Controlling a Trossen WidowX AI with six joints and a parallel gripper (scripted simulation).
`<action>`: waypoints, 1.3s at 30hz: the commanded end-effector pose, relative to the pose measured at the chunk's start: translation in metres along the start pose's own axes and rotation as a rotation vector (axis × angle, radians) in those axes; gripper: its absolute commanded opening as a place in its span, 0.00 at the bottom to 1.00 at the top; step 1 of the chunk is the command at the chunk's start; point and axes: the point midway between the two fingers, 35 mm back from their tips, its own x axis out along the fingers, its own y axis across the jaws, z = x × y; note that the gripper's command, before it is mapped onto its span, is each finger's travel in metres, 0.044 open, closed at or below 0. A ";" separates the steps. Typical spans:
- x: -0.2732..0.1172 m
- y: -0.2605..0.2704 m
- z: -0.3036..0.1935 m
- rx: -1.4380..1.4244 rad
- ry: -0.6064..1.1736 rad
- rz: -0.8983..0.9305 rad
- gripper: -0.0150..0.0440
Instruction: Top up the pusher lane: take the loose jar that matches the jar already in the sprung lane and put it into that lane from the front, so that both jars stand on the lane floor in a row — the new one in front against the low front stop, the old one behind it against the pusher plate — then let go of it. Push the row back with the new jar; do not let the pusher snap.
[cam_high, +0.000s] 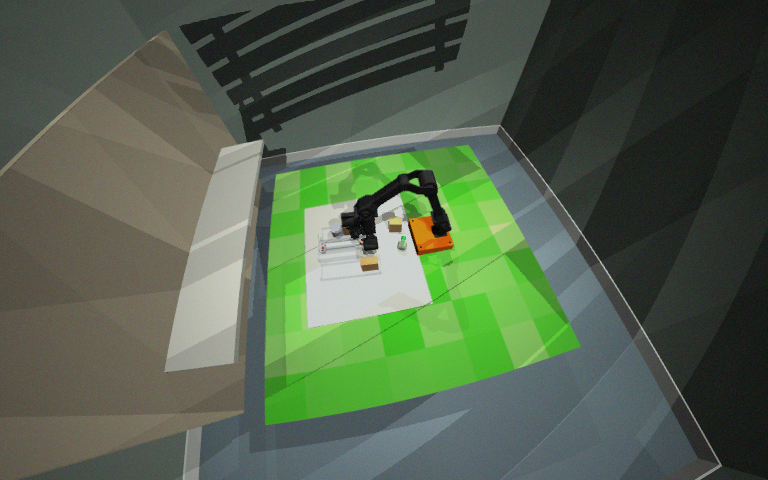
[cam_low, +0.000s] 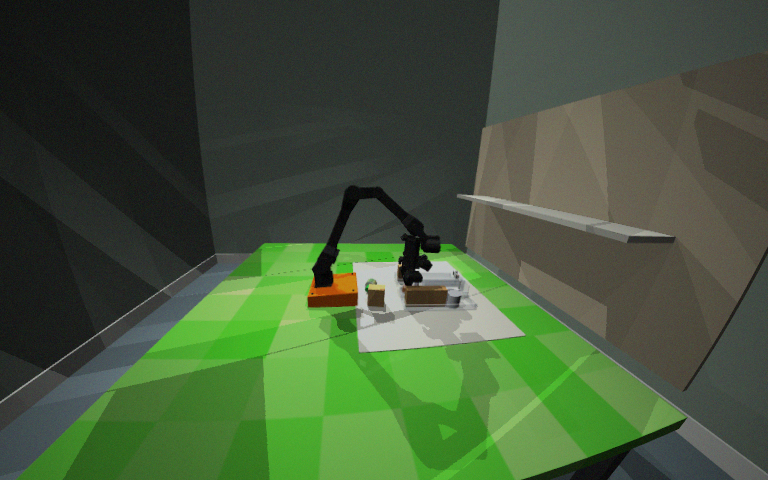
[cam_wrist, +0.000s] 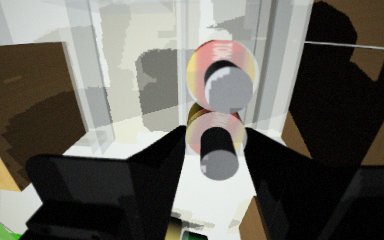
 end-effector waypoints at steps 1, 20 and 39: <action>0.000 -0.001 0.005 -0.001 -0.024 -0.003 0.25; 0.001 -0.001 0.002 -0.001 -0.024 -0.003 0.25; 0.001 -0.001 -0.001 -0.001 -0.024 -0.003 0.25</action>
